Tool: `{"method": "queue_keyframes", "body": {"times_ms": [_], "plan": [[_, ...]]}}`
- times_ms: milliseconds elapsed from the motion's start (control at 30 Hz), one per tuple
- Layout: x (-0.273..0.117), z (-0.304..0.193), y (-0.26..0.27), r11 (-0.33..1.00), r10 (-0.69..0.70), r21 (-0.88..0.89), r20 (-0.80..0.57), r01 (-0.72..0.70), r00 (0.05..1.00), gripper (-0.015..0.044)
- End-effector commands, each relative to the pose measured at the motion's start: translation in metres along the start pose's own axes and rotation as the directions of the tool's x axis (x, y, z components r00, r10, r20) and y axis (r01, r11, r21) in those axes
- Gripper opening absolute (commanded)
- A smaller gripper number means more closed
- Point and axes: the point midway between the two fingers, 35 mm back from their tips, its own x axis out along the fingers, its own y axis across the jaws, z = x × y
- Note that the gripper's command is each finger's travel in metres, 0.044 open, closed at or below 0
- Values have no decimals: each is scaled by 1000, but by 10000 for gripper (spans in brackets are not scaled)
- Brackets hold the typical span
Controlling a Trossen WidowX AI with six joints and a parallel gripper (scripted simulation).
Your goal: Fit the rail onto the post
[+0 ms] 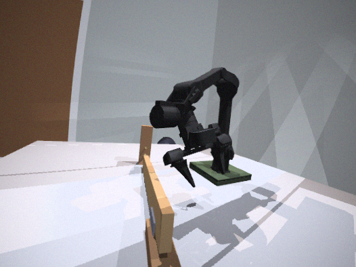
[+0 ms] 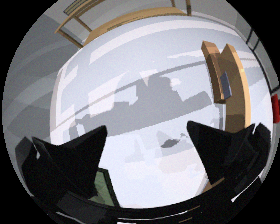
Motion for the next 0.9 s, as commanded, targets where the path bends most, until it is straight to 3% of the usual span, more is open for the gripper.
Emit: {"method": "queue_keyframes", "body": {"times_ms": [0,167,467,867], "plan": [[-22,-20,-27,995,-102,-1,-53,102,993,440],[-62,-58,-64,969,-246,-16,-164,246,955,440],[-131,-153,-94,944,-302,-23,-465,329,832,440],[-125,-160,-98,944,-299,-19,-472,330,829,440]]}}
